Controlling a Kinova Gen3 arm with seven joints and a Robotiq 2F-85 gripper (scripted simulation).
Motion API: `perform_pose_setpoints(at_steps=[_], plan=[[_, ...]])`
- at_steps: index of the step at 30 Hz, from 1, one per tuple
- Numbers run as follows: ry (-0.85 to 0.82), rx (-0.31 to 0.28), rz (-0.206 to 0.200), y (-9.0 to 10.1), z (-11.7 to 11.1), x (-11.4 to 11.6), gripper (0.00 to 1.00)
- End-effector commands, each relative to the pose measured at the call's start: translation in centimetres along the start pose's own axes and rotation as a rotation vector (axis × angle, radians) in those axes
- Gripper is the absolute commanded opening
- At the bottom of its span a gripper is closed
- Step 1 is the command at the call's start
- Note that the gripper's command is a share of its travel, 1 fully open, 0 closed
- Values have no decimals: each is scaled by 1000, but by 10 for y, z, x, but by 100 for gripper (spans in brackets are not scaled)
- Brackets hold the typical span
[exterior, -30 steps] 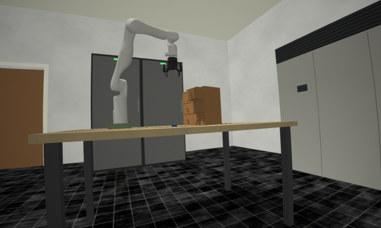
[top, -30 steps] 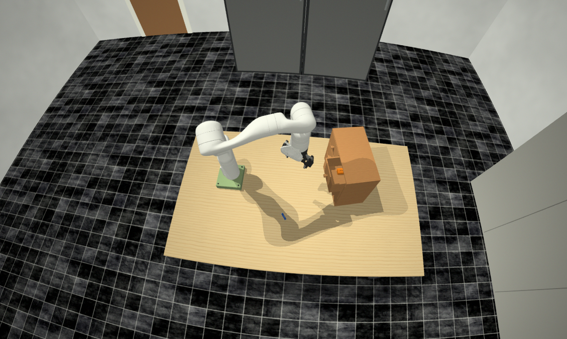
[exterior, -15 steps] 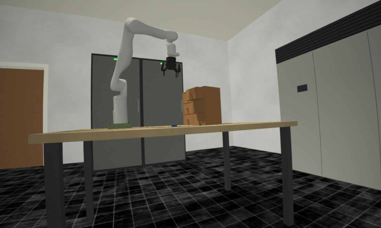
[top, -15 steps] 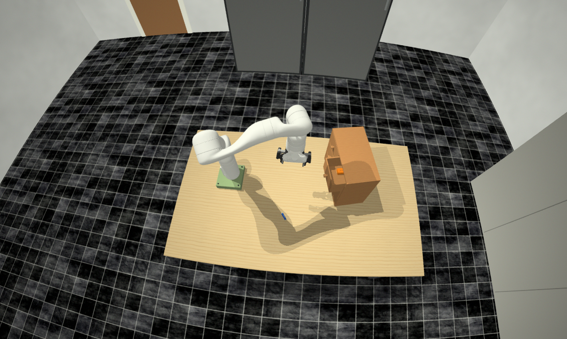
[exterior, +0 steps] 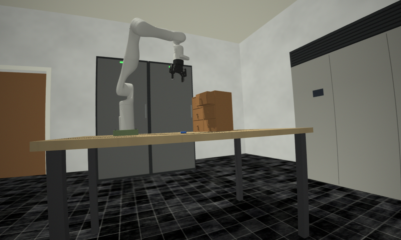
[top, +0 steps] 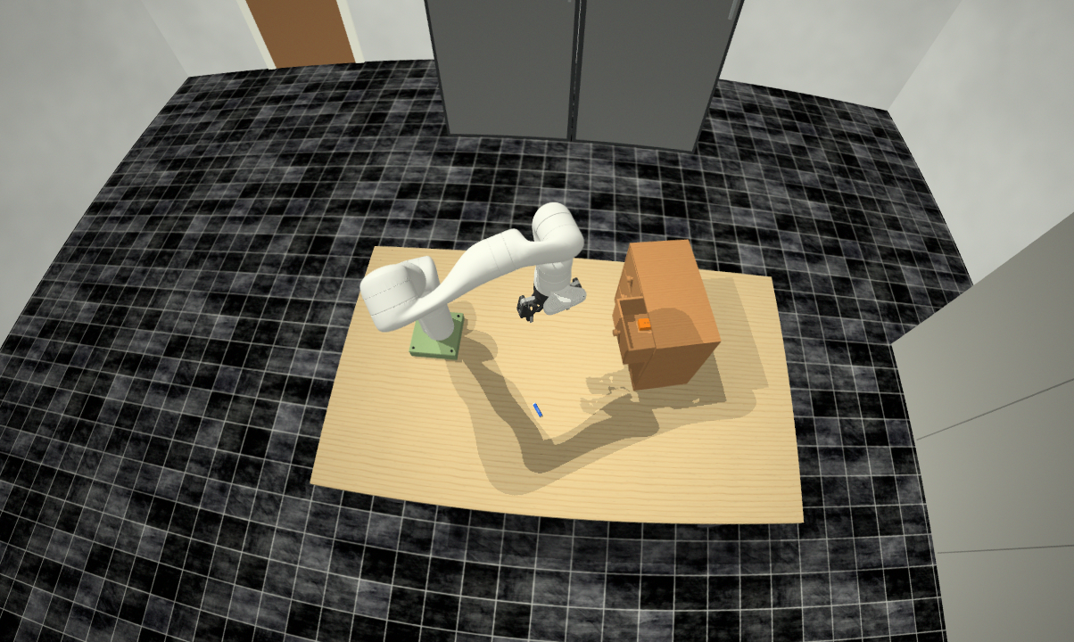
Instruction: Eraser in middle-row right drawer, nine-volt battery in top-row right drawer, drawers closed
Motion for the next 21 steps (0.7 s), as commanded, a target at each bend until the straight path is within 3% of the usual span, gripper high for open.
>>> perform_pose_setpoints(at_steps=[1, 21], plan=[[79, -12, -1, -3, -3, 4, 100], [716, 12, -4, -2, -6, 20, 100]])
Point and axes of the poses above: the point where the finger pads meet when closed, its own y axis back along the fingers, its own x axis across the jaws, z = x × y, the point moved 2 cm from there along y, back along the fingers, and after that the axes turned 13 degrees about -y, right-handed, at the moved point
